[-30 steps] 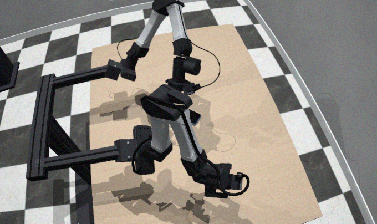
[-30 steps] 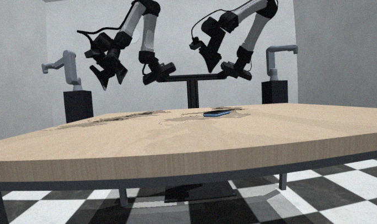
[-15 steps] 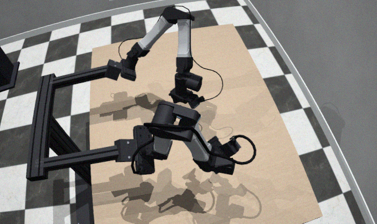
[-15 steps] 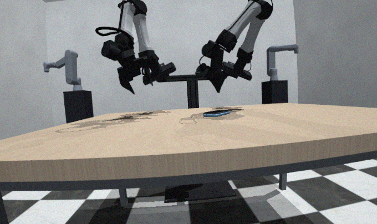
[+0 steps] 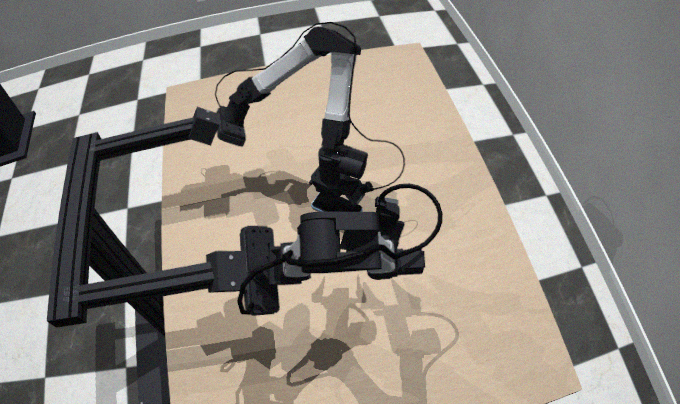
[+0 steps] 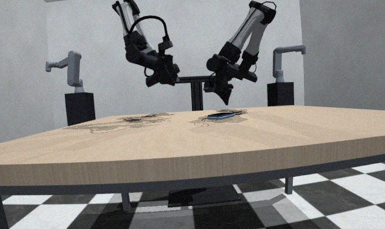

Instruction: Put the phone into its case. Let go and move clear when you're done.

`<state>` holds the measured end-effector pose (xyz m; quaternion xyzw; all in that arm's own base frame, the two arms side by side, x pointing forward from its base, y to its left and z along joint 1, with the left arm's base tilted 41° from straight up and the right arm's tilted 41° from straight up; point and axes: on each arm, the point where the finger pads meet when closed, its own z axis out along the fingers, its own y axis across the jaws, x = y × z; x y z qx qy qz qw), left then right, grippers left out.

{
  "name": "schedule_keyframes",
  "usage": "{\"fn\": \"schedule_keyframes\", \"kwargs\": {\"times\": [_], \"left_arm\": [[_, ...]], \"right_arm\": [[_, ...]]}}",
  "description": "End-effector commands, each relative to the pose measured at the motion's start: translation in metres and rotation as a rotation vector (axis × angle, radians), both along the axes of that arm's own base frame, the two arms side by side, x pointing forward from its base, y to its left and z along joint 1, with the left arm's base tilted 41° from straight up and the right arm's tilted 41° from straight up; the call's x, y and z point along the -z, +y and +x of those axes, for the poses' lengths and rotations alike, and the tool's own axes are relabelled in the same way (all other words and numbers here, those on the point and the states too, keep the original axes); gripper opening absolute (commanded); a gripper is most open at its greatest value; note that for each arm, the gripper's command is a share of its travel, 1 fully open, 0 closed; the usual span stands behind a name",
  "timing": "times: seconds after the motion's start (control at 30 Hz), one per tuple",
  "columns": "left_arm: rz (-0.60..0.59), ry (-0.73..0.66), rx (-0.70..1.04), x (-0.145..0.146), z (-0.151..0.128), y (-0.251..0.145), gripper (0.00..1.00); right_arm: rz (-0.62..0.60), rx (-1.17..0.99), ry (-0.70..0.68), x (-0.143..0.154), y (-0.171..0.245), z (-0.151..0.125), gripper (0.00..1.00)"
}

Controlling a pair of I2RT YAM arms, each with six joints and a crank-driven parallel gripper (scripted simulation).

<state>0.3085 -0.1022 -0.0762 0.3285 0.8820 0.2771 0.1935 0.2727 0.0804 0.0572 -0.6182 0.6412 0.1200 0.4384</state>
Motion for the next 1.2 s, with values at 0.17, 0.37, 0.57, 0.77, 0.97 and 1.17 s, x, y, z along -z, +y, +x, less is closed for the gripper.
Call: {"fn": "schedule_keyframes", "kwargs": {"times": [0.17,0.37,0.57,0.77,0.97,1.17], "left_arm": [[-0.008,-0.041,-0.011,0.003,0.012,-0.003,0.24],[-0.009,-0.043,-0.006,0.003,0.012,-0.004,0.37],[-0.009,-0.043,-0.006,0.003,0.012,-0.004,0.37],[-0.004,-0.036,-0.016,0.007,0.021,0.000,0.37],[-0.009,-0.031,-0.014,0.019,0.027,0.004,0.37],[-0.010,-0.031,-0.013,0.026,0.031,0.007,0.37]], "right_arm": [[-0.057,-0.424,-0.052,0.007,0.052,-0.024,1.00],[-0.053,-0.582,-0.054,0.014,0.078,-0.042,1.00],[-0.063,-0.575,-0.066,0.012,0.079,-0.039,1.00],[-0.063,-0.575,-0.065,0.012,0.078,-0.039,1.00],[-0.063,-0.575,-0.065,0.012,0.078,-0.039,1.00],[-0.061,-0.576,-0.059,0.014,0.078,-0.041,1.00]]}}
